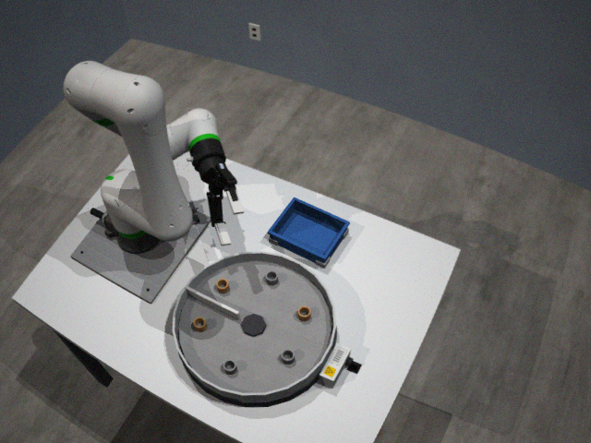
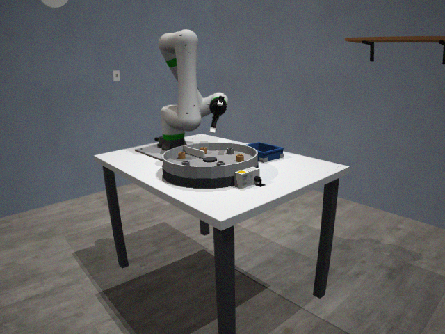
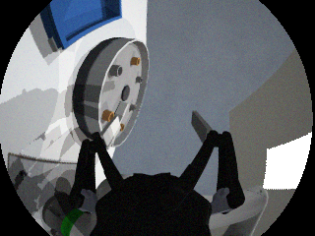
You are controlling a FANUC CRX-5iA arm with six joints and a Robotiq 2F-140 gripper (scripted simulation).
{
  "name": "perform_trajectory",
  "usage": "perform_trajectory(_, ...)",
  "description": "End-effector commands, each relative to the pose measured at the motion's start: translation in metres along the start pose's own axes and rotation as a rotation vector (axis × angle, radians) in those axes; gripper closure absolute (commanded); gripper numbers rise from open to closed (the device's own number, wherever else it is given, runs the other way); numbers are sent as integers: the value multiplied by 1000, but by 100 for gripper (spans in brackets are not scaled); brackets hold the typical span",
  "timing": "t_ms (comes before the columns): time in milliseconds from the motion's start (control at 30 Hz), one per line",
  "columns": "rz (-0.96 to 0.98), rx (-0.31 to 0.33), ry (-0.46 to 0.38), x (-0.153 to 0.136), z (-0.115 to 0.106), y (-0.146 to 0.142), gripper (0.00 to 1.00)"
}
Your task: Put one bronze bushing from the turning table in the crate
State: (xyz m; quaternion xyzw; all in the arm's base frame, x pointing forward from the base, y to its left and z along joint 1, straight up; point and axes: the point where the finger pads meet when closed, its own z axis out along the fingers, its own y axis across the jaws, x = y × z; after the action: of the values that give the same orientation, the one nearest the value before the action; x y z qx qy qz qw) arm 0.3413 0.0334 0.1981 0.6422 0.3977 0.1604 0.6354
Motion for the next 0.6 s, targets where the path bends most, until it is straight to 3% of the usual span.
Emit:
perform_trajectory(0, 21, 31, -8, -2, 2, 0, 0)
perform_trajectory(133, 115, 173, -45, -11, 11, 0, 0)
perform_trajectory(333, 208, 318, -82, -19, 20, -1, 0)
perform_trajectory(400, 208, 318, -82, -19, 20, -1, 0)
perform_trajectory(433, 256, 391, -101, -23, 24, -1, 0)
perform_trajectory(567, 318, 488, -127, -28, 30, -2, 0)
